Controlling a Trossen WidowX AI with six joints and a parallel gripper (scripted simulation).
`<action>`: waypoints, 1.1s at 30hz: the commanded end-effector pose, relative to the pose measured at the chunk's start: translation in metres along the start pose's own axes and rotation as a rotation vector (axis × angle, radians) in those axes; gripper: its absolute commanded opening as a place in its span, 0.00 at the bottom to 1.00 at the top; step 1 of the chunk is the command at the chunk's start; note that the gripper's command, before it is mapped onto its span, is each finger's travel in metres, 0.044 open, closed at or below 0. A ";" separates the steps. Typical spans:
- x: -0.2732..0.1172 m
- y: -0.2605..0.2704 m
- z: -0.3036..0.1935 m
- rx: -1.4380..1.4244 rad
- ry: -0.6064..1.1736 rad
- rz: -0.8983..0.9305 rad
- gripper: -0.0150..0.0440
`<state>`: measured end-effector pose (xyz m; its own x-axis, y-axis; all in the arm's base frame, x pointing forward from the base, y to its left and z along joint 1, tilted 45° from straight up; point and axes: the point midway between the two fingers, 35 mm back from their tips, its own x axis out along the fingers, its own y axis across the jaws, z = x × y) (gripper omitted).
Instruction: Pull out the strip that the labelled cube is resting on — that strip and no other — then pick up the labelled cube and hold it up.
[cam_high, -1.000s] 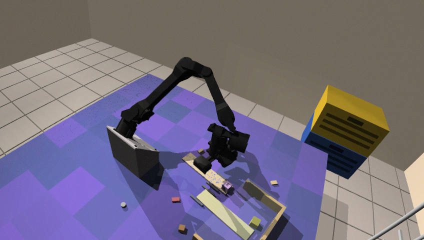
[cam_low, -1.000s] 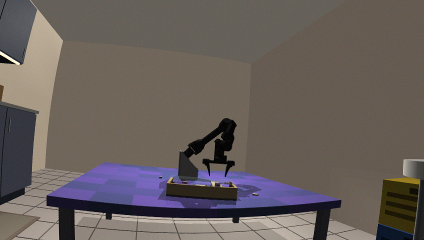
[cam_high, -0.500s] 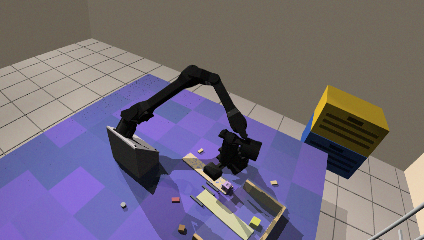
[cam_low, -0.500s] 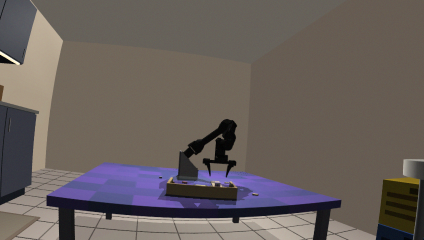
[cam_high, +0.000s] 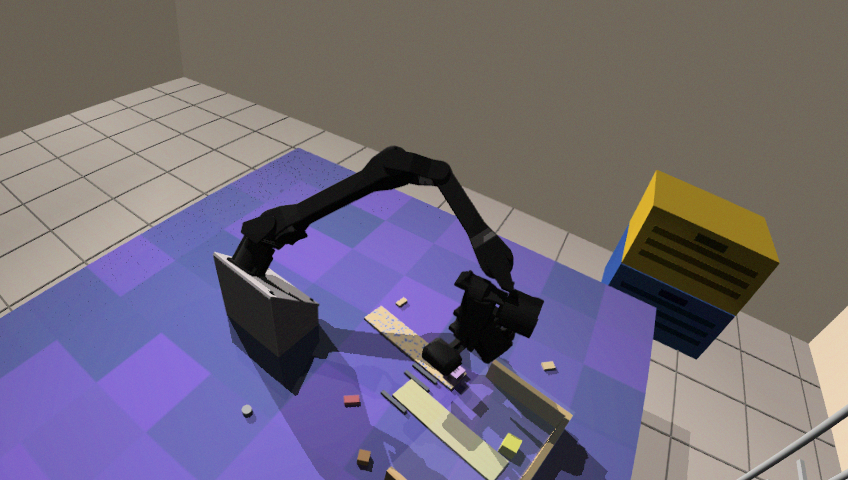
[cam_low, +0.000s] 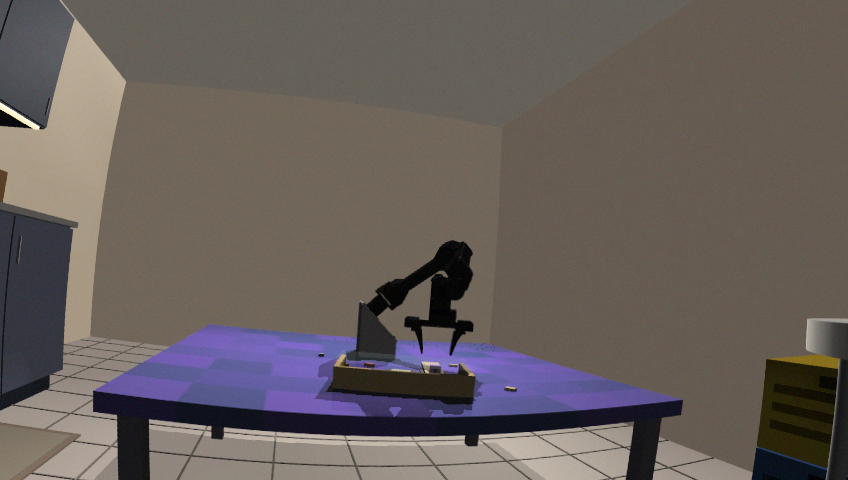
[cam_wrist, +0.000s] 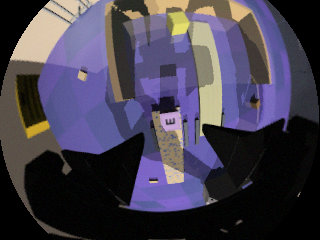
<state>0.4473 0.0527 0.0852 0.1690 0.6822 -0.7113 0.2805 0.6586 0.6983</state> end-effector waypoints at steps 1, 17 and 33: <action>0.005 0.000 0.003 -0.004 0.002 0.004 0.73; 0.031 0.001 0.003 -0.004 0.002 0.005 0.68; 0.053 0.001 0.002 -0.003 0.003 0.007 0.68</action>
<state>0.4588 0.0878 0.0519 0.1691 0.6906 -0.7032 0.2678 0.6544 0.7071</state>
